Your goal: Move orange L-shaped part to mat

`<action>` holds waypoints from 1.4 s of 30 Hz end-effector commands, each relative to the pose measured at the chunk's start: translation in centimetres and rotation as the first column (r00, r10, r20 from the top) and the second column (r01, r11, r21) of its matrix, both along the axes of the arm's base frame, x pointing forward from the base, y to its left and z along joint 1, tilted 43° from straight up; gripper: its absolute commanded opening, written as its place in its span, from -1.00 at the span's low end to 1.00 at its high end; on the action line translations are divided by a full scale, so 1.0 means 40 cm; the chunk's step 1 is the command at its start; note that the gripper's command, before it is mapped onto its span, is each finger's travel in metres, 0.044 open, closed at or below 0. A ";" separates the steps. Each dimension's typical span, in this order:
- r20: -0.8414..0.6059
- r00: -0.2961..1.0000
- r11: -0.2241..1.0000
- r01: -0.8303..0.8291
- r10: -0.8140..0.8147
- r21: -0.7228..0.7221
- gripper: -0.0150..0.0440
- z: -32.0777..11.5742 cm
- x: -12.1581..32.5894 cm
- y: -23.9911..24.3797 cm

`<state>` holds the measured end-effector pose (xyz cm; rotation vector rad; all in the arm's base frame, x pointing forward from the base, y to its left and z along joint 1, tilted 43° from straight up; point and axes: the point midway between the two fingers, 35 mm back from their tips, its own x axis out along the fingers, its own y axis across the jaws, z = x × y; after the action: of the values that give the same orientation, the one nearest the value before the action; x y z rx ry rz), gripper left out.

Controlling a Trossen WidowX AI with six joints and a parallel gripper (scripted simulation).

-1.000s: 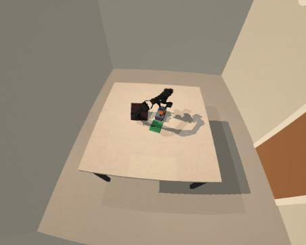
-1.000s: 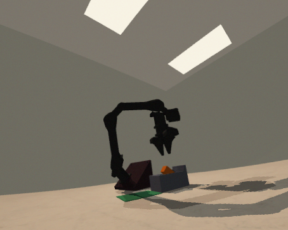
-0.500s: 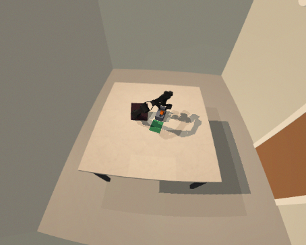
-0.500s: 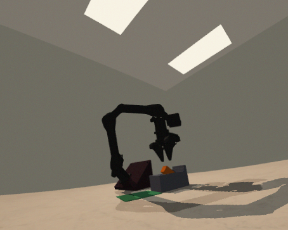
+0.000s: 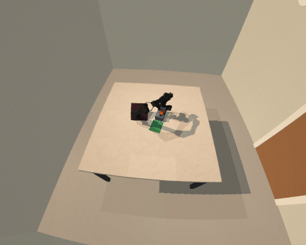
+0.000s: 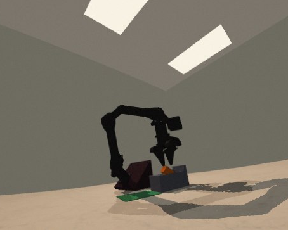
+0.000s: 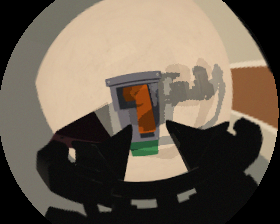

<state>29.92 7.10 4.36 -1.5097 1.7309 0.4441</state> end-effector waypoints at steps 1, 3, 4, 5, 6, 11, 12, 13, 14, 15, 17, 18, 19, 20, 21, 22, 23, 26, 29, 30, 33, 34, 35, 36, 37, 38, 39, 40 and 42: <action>-0.009 1.000 1.000 -0.003 0.003 -0.006 0.46 -0.015 -0.004 -0.018; -0.009 1.000 1.000 -0.003 0.003 -0.007 0.46 -0.021 -0.004 -0.023; -0.009 1.000 1.000 -0.003 0.003 -0.007 0.46 -0.024 -0.004 -0.026; -0.009 1.000 1.000 -0.003 0.003 -0.007 0.46 -0.027 -0.004 -0.029; -0.009 1.000 1.000 -0.003 0.003 -0.007 0.46 -0.030 -0.004 -0.032; -0.009 1.000 1.000 -0.003 0.003 -0.007 0.46 -0.044 -0.005 -0.046; -0.009 1.000 1.000 -0.003 0.003 -0.007 0.46 -0.047 -0.005 -0.049; -0.009 1.000 1.000 -0.003 0.003 -0.008 0.46 -0.050 -0.005 -0.051; -0.009 1.000 1.000 -0.003 0.003 -0.008 0.46 -0.053 -0.005 -0.054; -0.009 1.000 1.000 -0.003 0.003 -0.008 0.46 -0.055 -0.006 -0.057; -0.008 1.000 1.000 -0.003 0.003 -0.008 0.46 -0.057 -0.006 -0.058; -0.008 1.000 1.000 -0.003 0.003 -0.008 0.46 -0.057 -0.006 -0.058; -0.008 1.000 1.000 -0.003 0.003 -0.008 0.46 -0.057 -0.006 -0.058; -0.001 1.000 1.000 0.002 -0.002 -0.002 0.37 -0.051 -0.001 -0.050; -0.001 1.000 1.000 0.002 -0.002 -0.002 0.28 -0.051 -0.001 -0.050; -0.001 1.000 1.000 0.002 -0.002 -0.002 0.19 -0.051 -0.001 -0.050; -0.001 1.000 1.000 0.002 -0.002 -0.002 0.10 -0.051 -0.001 -0.050; -0.001 1.000 1.000 0.002 -0.002 -0.002 0.03 -0.051 -0.001 -0.050; -0.001 1.000 1.000 0.002 -0.002 -0.002 -0.03 -0.051 -0.001 -0.050; -0.001 1.000 1.000 0.002 -0.002 -0.002 -0.06 -0.051 -0.001 -0.050; -0.001 1.000 1.000 0.002 -0.002 -0.002 -0.12 -0.051 -0.001 -0.050; -0.001 1.000 1.000 0.002 -0.002 -0.002 -0.15 -0.051 -0.001 -0.050; -0.001 1.000 1.000 0.002 -0.002 -0.002 -0.17 -0.051 -0.001 -0.050; -0.001 1.000 1.000 0.002 -0.002 -0.002 -0.26 -0.051 -0.001 -0.050; -0.001 1.000 1.000 0.002 -0.002 -0.002 -0.35 -0.051 -0.001 -0.050; -0.001 1.000 1.000 0.002 -0.002 -0.002 -0.44 -0.051 -0.001 -0.050; -0.001 1.000 1.000 0.002 -0.002 -0.002 -0.49 -0.051 -0.001 -0.050; -0.001 1.000 1.000 0.002 -0.002 -0.002 -0.49 -0.051 -0.001 -0.050; -0.001 1.000 1.000 0.002 -0.002 -0.002 -0.49 -0.051 -0.001 -0.050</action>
<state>29.83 5.07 2.29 -1.5107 1.7342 0.4430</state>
